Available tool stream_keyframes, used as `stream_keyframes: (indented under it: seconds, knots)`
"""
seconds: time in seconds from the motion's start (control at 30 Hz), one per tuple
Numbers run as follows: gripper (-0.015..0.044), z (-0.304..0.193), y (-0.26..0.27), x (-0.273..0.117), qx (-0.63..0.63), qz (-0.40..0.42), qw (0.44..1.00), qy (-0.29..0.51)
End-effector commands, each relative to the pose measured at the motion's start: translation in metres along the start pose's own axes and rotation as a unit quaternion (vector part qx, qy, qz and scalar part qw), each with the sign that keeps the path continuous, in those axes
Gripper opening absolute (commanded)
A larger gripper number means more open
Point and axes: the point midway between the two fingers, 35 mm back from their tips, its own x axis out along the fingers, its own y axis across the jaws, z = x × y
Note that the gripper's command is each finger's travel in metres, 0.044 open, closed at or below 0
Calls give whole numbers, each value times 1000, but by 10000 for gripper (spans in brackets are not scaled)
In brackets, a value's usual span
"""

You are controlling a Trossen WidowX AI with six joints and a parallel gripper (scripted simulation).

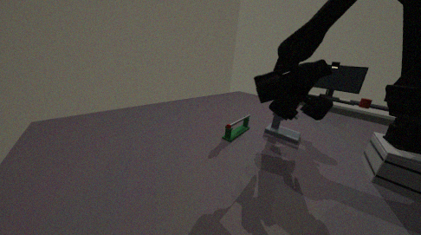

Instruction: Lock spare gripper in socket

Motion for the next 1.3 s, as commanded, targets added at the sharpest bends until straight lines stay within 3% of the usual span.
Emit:
stream_keyframes:
  seconds: [0.0, 1.27]
  knots:
    - [440, -1, 0, -1, 1, 0, 1000, 0]
    - [440, -78, 3, -41, -40, 0, 999, 17]
